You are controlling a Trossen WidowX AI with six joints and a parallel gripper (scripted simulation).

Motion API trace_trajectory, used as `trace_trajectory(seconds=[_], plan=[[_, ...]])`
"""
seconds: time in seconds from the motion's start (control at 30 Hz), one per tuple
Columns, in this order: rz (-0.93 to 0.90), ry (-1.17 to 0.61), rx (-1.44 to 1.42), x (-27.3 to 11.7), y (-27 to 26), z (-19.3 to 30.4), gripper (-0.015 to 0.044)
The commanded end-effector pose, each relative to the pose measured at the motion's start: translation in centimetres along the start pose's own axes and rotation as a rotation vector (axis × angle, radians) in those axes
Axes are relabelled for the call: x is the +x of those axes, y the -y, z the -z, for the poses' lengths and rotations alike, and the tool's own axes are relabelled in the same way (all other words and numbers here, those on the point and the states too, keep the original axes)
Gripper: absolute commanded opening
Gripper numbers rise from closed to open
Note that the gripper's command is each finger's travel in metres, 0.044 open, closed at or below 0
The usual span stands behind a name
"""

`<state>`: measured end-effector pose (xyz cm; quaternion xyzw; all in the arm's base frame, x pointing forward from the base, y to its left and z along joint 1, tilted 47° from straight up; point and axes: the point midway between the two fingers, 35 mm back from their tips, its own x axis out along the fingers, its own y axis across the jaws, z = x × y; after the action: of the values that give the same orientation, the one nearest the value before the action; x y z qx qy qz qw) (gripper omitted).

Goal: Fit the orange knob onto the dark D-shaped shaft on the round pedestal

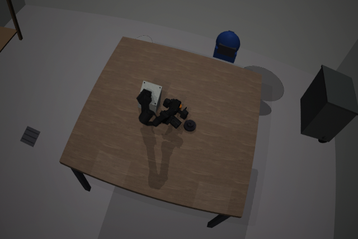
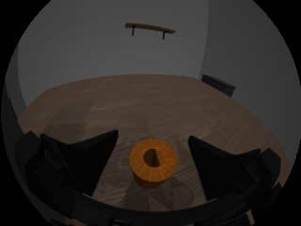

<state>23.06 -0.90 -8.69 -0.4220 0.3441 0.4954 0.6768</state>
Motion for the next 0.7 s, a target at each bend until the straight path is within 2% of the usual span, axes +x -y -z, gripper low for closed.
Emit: trace_trajectory(seconds=[0.0, 0.23, 0.47, 0.53, 0.67], plan=[[0.001, 0.0, 0.0, -0.2, 0.2, -0.6, 0.044], [0.002, 0.001, 0.0, -2.5, 0.3, -7.0, 0.044], [-0.007, -0.008, 0.007, -2.6, 0.1, -7.6, 0.044], [-0.081, -0.097, 0.062, -2.0, -0.4, -7.4, 0.044], [-0.23, -0.424, 0.166, -1.1, -1.6, -7.0, 0.044]])
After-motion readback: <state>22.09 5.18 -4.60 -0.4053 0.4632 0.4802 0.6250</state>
